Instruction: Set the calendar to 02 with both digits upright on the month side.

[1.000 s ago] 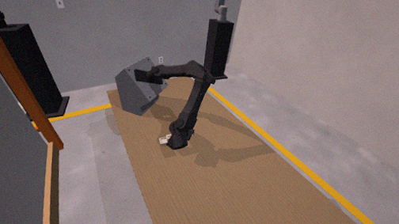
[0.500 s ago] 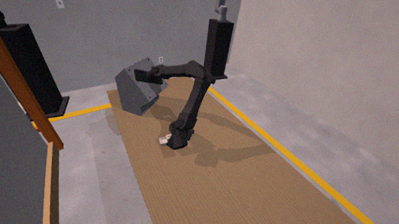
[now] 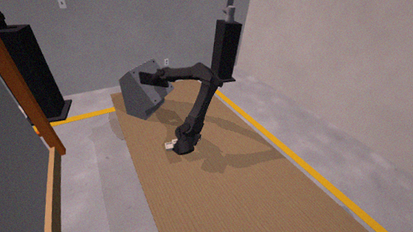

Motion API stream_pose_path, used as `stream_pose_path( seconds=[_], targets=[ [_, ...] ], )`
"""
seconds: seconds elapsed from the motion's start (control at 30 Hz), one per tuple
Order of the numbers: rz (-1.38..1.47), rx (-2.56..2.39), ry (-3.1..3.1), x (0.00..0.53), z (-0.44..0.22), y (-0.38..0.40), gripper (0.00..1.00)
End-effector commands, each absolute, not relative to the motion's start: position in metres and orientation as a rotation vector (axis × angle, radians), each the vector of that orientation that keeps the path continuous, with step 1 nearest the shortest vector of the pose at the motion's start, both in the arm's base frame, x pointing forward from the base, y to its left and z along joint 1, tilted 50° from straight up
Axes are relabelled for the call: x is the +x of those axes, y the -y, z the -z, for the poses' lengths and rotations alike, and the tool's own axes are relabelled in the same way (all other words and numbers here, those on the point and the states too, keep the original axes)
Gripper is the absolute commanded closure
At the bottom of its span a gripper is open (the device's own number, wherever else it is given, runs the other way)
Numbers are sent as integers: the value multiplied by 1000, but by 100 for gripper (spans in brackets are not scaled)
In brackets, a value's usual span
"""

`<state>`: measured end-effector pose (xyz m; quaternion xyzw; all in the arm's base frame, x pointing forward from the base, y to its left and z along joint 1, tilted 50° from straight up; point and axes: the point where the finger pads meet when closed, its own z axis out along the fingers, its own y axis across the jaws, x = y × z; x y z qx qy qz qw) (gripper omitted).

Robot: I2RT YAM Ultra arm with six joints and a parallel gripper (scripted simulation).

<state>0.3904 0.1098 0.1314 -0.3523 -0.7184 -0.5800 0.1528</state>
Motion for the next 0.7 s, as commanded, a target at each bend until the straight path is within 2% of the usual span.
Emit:
stream_pose_path(
  seconds=[0.0,0.53,0.67],
  targets=[
    [1670,-1012,2060,390,-133,-109,74],
    [1670,-1012,2060,390,-133,-109,74],
    [1670,-1012,2060,390,-133,-109,67]
  ],
)
